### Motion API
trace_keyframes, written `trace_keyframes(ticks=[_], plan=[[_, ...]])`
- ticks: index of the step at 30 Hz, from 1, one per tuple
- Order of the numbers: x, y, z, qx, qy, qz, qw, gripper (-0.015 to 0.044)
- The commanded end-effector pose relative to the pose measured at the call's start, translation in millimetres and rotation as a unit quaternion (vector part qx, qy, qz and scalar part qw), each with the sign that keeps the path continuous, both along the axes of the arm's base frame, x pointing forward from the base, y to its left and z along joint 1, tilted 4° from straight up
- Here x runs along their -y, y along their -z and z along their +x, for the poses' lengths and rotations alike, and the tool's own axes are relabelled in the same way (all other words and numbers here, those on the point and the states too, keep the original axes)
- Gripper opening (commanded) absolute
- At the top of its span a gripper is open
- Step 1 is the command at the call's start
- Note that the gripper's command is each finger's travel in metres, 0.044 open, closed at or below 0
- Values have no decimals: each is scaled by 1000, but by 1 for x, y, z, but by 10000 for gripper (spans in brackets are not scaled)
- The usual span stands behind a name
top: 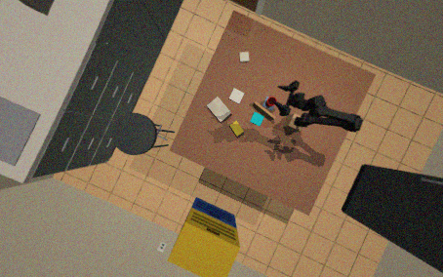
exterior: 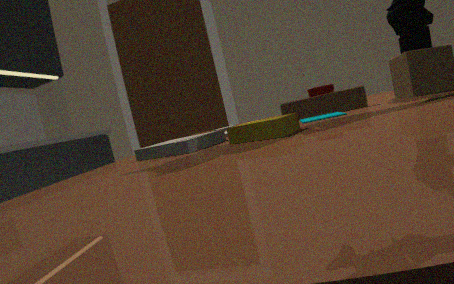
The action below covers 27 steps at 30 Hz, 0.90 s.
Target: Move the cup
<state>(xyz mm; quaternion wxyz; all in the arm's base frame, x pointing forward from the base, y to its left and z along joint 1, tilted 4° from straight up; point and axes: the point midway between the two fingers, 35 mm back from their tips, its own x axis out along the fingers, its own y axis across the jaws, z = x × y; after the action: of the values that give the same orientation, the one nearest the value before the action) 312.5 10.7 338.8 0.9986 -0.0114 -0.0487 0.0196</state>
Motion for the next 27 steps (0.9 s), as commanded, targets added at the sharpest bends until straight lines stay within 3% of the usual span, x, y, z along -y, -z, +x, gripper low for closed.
trace_keyframes(ticks=[1,6,10,17,24,27], plan=[[1,4,2,-9,2,7,1000,374],[32,99,25,-203,69,167,962,243],[54,164,20,-319,150,281,893,148],[81,253,-24,-452,319,434,711,148],[96,309,-93,-505,509,519,466,148],[97,312,-100,-506,527,522,440,148]])
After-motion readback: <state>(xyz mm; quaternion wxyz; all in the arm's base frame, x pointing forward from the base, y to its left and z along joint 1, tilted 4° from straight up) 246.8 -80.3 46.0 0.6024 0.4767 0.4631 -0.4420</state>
